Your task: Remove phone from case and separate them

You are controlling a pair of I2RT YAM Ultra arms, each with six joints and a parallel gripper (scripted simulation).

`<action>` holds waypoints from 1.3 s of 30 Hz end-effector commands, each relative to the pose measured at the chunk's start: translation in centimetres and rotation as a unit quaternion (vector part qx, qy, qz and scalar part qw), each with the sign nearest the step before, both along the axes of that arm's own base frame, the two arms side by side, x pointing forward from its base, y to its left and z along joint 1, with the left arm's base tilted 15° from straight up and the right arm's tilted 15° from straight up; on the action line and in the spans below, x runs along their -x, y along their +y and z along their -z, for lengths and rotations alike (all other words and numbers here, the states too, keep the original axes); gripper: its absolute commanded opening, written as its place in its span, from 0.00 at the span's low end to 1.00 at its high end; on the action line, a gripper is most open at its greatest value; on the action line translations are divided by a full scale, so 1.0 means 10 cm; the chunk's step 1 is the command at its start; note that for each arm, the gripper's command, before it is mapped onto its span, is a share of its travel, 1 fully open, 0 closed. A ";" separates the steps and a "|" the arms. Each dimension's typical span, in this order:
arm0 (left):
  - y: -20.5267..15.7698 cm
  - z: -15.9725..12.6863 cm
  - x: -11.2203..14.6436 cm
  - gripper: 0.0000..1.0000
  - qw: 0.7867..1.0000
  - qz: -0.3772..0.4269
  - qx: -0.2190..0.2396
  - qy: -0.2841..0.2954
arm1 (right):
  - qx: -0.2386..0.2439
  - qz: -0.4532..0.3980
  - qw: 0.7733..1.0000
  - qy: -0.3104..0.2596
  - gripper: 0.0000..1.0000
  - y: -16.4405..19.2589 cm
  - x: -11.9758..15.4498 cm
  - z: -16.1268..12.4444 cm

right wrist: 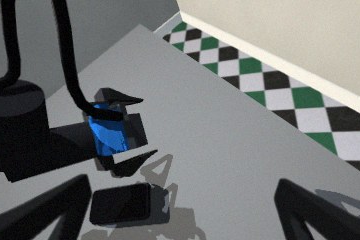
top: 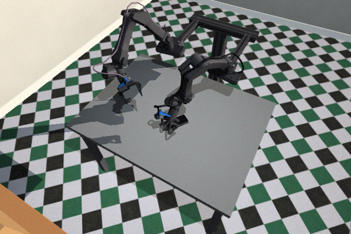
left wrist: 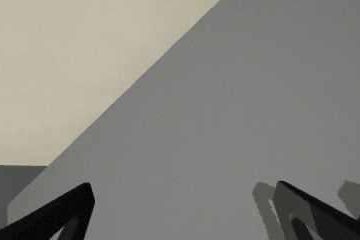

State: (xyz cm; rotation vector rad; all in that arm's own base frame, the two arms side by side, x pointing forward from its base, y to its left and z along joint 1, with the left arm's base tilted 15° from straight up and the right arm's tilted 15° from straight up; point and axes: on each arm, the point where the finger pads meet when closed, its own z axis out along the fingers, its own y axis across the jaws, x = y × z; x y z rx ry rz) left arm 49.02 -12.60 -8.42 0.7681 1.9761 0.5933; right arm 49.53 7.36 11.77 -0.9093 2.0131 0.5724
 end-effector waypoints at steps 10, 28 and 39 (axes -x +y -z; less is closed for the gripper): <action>-0.05 -0.09 -0.04 1.00 1.000 0.002 0.005 -0.011 | 0.001 -0.003 1.000 -0.010 1.00 0.02 -0.01 -0.08; -0.10 0.17 0.81 1.00 0.988 -0.014 0.104 0.109 | 0.136 -0.123 0.983 -0.002 1.00 0.28 0.99 -0.19; -0.10 0.29 1.69 1.00 0.964 -0.020 0.167 0.207 | 0.221 -0.240 0.945 -0.036 1.00 0.45 2.01 -0.42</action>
